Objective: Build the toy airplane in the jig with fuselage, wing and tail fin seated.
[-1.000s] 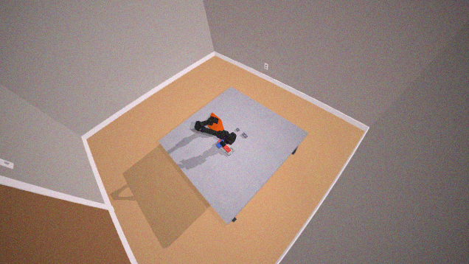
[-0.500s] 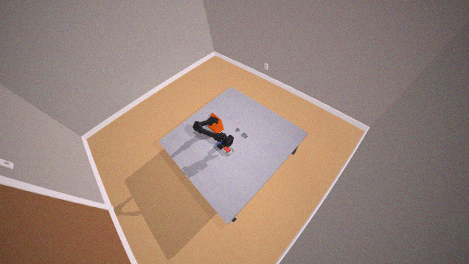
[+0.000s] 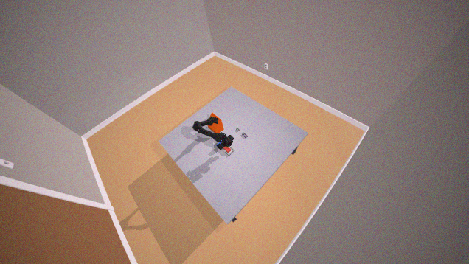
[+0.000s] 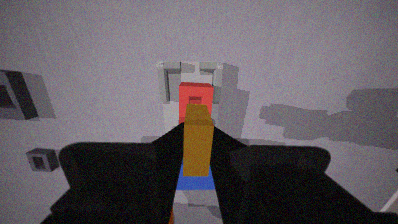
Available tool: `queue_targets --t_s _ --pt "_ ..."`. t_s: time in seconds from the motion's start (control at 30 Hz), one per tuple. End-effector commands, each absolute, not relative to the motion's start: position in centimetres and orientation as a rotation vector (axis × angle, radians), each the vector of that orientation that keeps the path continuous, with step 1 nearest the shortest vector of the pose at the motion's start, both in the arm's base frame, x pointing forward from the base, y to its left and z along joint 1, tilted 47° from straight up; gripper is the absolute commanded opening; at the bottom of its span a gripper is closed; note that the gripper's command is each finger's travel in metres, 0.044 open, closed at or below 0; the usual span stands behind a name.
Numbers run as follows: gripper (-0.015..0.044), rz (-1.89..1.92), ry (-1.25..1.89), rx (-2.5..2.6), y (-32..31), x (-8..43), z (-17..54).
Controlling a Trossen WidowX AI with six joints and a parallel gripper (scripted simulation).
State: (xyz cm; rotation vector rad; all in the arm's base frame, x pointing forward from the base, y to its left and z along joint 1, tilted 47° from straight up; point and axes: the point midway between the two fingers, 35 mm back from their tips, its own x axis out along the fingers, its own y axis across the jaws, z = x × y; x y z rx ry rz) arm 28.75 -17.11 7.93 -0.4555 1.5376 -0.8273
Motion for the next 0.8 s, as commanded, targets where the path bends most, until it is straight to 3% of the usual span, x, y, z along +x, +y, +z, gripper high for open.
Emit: queue_targets --t_s 0.0,0.77 --pt "0.0067 -0.827 1.537 -0.461 -17.2 28.8 8.0" --pt "0.0067 -0.827 1.536 -0.461 -18.9 28.5 6.5"
